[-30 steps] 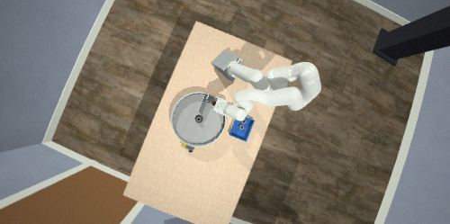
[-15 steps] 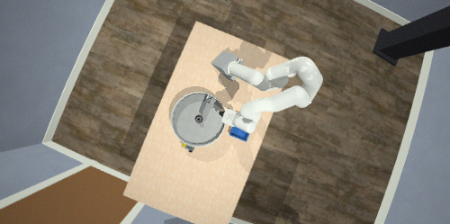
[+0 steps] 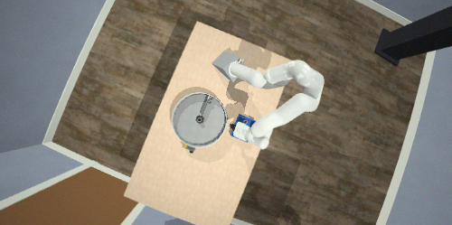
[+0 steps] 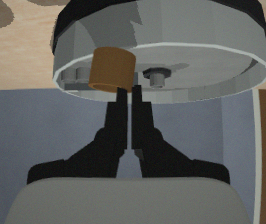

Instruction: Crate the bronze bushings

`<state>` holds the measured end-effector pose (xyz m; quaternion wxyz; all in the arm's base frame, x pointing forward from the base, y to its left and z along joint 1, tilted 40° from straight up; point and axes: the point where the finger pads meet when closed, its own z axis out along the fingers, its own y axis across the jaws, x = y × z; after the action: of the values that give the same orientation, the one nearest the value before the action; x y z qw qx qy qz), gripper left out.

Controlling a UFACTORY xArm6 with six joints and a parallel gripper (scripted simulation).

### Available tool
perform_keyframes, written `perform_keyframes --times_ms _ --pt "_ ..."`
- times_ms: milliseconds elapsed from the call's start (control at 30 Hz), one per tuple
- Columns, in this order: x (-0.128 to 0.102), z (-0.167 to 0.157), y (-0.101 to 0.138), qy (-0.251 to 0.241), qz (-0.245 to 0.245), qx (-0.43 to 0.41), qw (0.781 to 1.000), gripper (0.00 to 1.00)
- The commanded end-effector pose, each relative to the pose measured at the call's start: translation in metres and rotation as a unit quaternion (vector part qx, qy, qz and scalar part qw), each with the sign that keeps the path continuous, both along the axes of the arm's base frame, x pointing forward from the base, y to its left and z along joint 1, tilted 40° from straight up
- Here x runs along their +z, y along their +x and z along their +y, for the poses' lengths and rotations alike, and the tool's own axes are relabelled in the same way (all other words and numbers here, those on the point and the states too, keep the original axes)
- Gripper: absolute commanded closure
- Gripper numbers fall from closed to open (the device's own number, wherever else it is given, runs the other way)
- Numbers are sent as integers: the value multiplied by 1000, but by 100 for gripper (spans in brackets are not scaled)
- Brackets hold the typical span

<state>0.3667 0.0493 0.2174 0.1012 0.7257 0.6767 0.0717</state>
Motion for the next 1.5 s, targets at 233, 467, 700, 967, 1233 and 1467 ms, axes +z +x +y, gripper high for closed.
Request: perform_keyframes --times_ms 233,467,700,967,1233,1467 --pt "52 53 35 -4 4 -3 1000 100" --pt "73 76 48 -4 4 -3 1000 100" --pt "77 80 51 -4 4 -3 1000 100" --pt "77 80 51 -4 4 -3 1000 100" --pt "72 84 53 -4 4 -3 1000 100" --pt "52 100 58 -4 4 -3 1000 100"
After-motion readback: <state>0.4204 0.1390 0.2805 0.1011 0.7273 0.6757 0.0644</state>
